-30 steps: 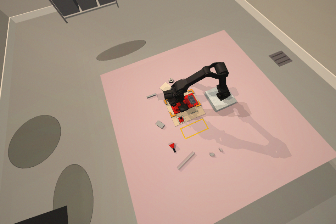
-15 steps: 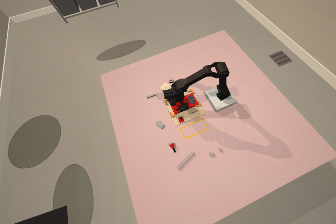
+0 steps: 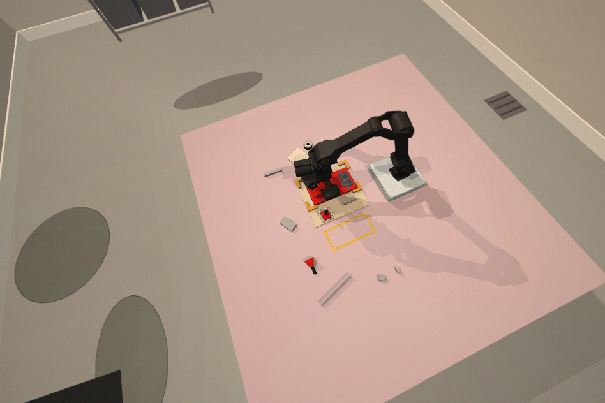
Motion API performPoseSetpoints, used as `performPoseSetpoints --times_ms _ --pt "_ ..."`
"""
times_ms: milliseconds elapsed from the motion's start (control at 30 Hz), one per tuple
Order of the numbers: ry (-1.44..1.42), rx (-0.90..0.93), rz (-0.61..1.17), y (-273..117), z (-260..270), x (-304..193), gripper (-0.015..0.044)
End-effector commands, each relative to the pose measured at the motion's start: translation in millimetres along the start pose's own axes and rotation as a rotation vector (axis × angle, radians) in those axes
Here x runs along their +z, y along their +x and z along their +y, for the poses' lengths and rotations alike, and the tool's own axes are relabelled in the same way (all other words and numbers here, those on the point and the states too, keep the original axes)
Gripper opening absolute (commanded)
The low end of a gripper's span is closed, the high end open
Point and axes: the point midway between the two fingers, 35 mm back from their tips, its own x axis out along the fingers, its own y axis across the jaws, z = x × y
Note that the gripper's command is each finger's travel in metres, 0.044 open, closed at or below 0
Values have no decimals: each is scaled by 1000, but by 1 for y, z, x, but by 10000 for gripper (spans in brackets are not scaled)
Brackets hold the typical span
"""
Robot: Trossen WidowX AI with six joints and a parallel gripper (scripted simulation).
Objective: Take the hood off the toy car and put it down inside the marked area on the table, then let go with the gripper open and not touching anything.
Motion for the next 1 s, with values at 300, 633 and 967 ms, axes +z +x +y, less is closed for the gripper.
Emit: performPoseSetpoints --times_ms 300,633,967 --pt "0 0 -2 -47 0 0 0" --pt "0 2 -5 -42 34 6 0" --pt "0 7 -4 -44 86 6 0"
